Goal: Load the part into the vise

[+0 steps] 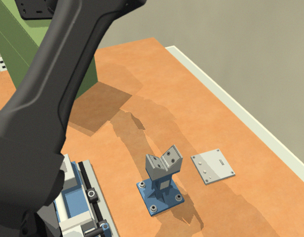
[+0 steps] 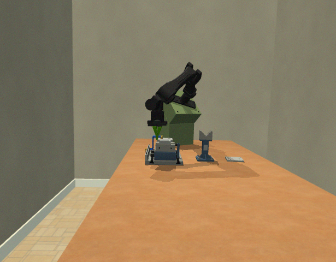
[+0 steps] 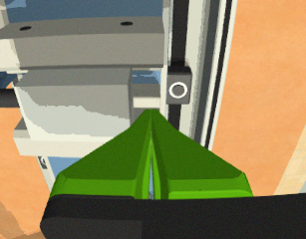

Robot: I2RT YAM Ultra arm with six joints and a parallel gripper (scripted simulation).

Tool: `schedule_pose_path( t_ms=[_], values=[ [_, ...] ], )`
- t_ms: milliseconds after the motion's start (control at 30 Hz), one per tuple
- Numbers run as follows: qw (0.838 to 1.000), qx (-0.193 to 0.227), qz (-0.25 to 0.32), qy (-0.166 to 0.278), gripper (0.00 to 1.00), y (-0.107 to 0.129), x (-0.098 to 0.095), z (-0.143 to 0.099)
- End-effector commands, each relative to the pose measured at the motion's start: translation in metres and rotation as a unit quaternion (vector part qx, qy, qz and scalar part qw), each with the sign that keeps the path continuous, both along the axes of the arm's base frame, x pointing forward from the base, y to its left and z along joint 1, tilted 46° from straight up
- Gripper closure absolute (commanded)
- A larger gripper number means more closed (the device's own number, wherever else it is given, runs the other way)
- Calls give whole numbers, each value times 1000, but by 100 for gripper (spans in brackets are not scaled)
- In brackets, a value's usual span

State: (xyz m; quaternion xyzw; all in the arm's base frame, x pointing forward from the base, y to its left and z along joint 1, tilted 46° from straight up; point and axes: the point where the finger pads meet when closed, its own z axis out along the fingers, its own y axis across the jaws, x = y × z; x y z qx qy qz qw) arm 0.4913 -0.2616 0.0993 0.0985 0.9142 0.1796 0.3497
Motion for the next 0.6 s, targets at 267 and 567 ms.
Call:
schedule_pose_path(
  t_ms=[267, 567],
  values=[
    [1000, -3, -11, -3, 100, -13, -2, 4],
    [1000, -3, -11, -3, 100, -13, -2, 4]
  ],
)
